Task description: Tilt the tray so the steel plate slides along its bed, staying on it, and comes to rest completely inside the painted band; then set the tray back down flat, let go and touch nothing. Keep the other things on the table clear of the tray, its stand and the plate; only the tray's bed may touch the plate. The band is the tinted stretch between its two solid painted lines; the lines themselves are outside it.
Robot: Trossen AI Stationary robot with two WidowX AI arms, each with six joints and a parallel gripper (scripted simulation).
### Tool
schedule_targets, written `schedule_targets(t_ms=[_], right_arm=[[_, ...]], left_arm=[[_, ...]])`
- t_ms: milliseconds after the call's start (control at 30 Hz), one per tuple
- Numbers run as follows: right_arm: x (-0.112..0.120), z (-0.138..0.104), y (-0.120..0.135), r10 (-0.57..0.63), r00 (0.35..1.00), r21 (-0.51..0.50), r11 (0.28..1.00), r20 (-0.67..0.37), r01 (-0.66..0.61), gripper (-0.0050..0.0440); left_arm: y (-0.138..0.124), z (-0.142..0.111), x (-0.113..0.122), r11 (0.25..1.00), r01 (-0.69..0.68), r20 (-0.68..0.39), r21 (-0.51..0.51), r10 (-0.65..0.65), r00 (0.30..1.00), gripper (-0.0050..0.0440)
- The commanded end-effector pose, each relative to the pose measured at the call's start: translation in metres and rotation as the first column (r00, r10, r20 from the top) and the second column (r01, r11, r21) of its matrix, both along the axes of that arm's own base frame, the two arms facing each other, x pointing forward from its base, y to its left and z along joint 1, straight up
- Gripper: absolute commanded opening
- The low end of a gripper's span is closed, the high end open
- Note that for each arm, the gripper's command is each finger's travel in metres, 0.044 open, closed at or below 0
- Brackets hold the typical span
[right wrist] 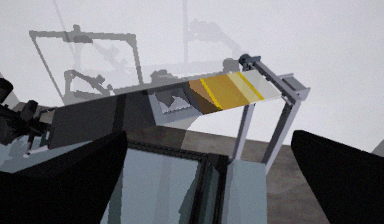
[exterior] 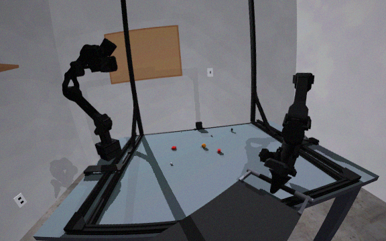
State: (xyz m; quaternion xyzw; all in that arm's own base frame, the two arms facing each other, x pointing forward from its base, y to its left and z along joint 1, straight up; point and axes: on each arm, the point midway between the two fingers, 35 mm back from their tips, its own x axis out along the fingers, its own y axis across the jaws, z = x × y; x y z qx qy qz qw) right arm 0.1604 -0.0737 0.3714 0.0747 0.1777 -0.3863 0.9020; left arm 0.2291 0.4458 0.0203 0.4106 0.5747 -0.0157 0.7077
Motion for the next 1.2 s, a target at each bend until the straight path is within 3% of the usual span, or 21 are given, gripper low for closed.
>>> schedule_targets(t_ms=[0,1167], right_arm=[[0.0,0.0,0.0,-0.003,1.0,0.0,1.0,0.003,0.003,0.044],[0.0,0.0,0.0,-0.003,1.0,0.0,1.0,0.003,0.003,0.044]], left_arm=[[0.001,0.01,0.001,1.0,-0.002,0.006,0.012,0.002,1.0,0.0],[0.002,0.033,0.001,1.0,-0.002,0.01,0.017,0.002,1.0,0.0]])
